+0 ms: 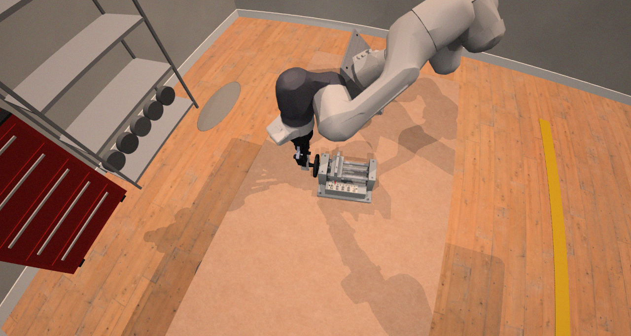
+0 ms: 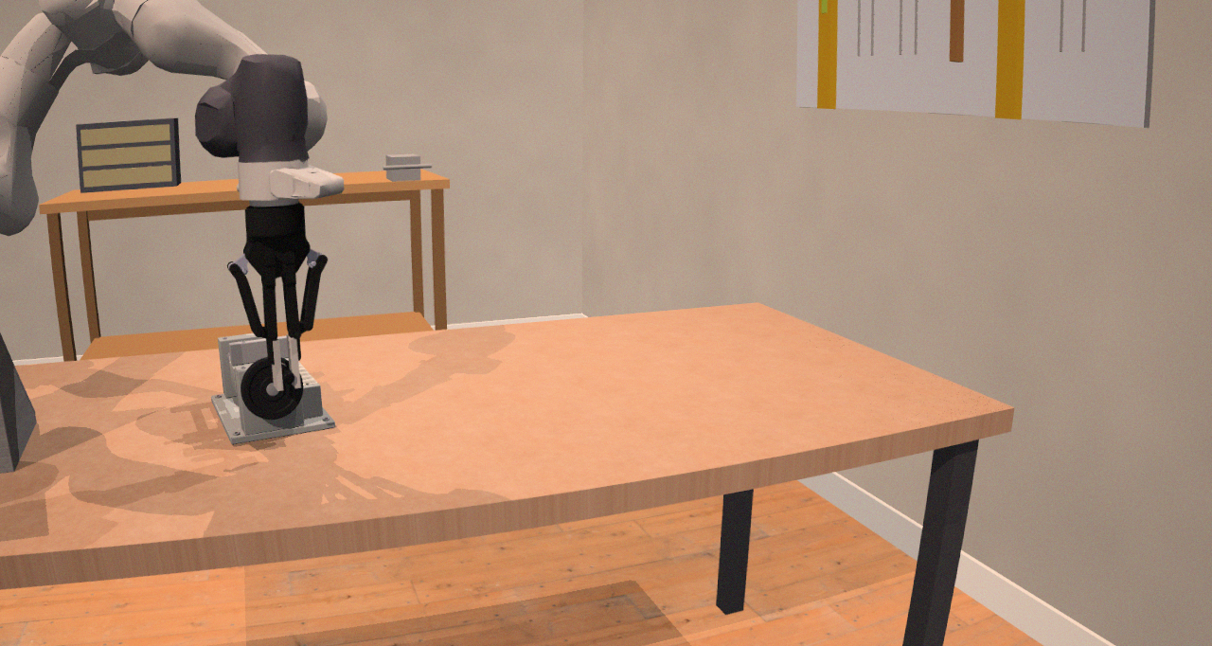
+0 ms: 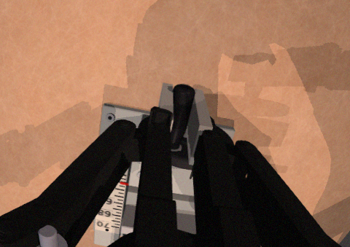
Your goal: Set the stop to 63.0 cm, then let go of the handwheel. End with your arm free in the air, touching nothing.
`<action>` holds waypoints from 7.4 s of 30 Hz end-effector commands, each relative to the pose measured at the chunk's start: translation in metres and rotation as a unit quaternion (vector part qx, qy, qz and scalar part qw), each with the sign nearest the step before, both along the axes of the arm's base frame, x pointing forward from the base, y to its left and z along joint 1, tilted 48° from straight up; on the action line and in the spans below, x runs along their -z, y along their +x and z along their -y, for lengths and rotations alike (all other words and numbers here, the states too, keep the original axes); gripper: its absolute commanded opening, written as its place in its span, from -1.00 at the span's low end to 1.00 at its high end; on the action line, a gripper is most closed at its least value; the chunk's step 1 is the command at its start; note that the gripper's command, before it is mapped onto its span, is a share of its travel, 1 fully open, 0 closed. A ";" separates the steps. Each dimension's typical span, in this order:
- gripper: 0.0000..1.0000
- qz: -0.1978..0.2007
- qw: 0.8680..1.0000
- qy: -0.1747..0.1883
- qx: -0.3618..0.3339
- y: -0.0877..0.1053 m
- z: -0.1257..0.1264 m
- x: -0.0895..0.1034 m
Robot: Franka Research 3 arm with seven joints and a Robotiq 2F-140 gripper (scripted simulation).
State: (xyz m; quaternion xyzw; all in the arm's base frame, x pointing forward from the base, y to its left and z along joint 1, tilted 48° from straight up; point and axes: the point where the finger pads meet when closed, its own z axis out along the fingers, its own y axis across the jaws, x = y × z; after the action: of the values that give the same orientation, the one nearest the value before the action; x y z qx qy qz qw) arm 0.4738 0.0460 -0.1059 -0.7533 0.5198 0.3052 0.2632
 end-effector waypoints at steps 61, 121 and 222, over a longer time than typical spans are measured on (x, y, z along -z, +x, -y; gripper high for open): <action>-0.33 -0.001 1.000 0.000 0.002 0.006 -0.008 0.004; -0.33 -0.001 1.000 0.000 0.002 0.036 0.018 -0.109; -0.33 -0.001 1.000 0.000 0.002 0.039 -0.030 -0.122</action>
State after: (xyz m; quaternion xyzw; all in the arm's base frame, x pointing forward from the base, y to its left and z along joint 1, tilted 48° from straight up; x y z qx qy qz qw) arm 0.5129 0.0751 0.0164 -0.7539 0.5191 0.3052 0.2627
